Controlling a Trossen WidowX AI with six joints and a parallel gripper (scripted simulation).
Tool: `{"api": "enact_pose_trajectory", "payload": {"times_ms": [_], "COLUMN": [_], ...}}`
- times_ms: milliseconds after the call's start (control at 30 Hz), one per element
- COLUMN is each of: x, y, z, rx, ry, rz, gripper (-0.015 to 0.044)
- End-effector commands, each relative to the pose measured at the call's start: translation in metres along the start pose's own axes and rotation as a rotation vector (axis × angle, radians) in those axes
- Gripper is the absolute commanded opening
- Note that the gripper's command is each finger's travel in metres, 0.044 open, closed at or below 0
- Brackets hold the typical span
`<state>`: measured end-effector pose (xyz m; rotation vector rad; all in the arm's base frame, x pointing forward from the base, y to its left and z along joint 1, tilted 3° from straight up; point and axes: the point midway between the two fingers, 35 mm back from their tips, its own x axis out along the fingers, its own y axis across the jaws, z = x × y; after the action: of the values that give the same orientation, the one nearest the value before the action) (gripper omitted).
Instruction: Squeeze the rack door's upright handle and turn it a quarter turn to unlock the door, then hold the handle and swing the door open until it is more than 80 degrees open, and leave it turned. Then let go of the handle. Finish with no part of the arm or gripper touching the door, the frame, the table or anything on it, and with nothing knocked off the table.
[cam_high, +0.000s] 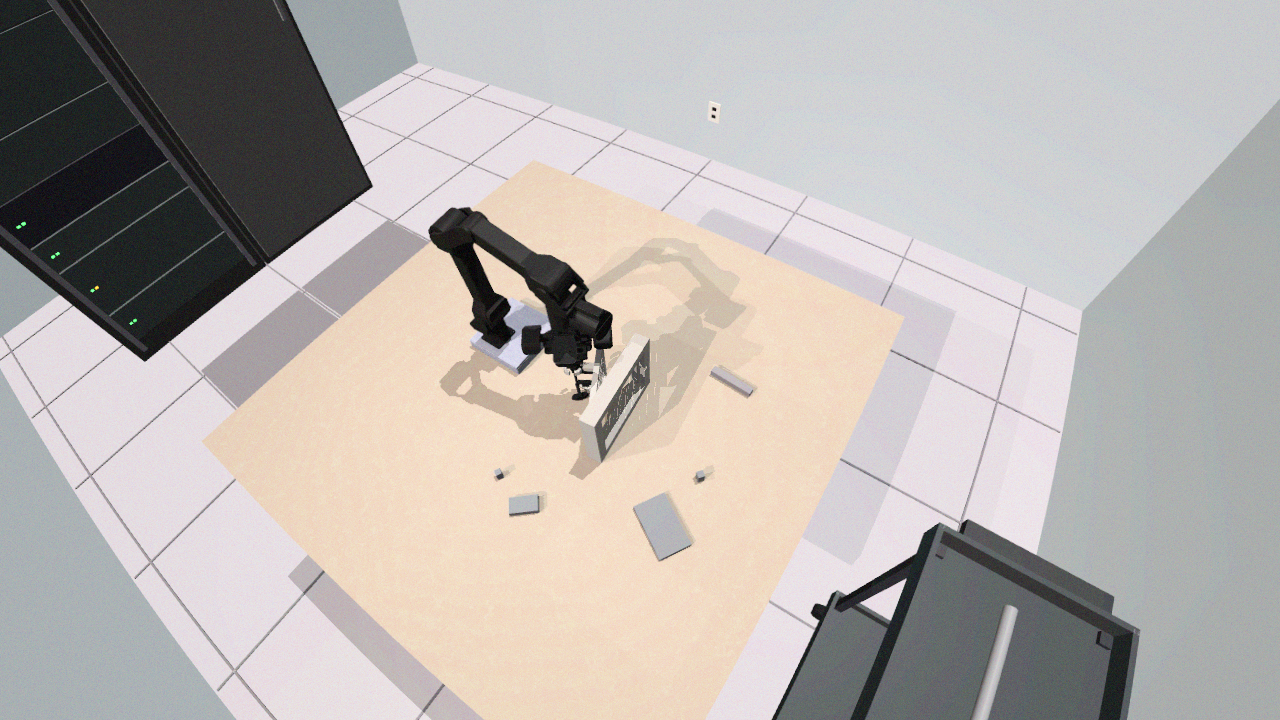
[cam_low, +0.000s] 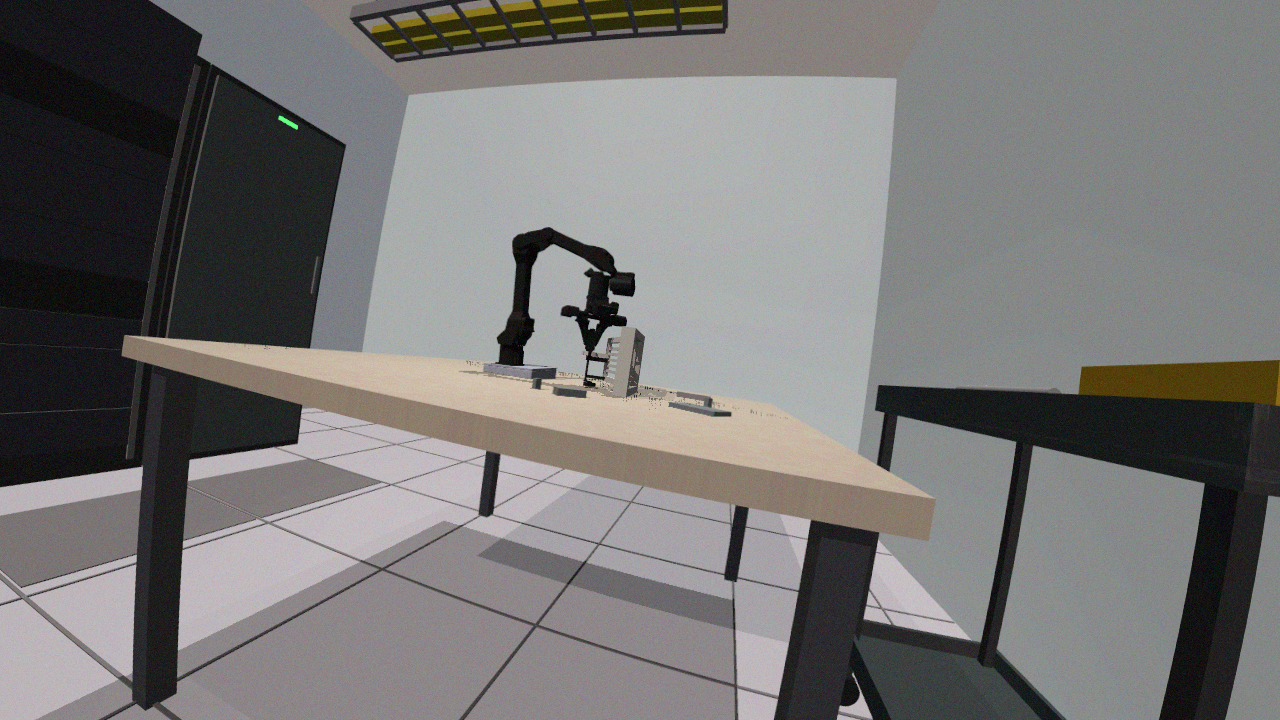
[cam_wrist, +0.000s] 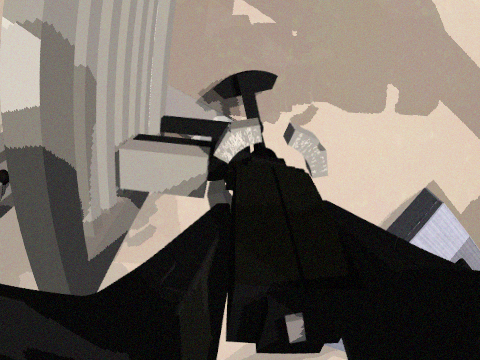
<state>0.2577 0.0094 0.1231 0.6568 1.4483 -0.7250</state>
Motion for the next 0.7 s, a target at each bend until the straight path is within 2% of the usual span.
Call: {"api": "enact_pose_trajectory", "payload": {"times_ms": [0, 667], "x": [0.000, 0.000], "y": [-0.006, -0.045], "z": [0.003, 0.017], "rx": [-0.065, -0.334], "ry": [-0.008, -0.009], "rz": [0.001, -0.004], "gripper": [0.0024, 0.0024]}}
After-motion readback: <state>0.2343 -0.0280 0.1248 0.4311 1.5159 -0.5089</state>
